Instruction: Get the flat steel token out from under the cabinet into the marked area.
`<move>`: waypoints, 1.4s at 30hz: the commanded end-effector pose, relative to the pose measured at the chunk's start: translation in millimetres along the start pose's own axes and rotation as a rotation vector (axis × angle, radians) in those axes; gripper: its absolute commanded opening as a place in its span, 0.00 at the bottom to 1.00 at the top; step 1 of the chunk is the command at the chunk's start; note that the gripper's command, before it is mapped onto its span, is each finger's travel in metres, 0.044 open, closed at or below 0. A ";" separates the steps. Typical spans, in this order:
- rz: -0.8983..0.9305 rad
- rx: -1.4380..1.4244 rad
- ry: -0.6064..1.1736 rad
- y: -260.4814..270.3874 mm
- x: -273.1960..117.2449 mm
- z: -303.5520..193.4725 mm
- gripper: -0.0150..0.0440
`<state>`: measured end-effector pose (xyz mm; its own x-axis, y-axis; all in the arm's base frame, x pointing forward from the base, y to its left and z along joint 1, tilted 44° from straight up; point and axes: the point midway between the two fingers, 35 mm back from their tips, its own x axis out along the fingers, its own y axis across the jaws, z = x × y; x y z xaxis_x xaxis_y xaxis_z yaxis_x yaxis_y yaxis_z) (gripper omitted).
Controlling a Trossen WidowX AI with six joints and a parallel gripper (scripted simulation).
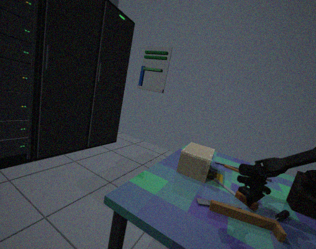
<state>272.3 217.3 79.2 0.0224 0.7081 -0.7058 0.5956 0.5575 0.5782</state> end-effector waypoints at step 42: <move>-0.002 -0.008 -0.006 1.5 -0.2 61.0 0.25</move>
<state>317.2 194.2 57.7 0.0232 0.7064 -0.7075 0.5899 0.5617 0.5801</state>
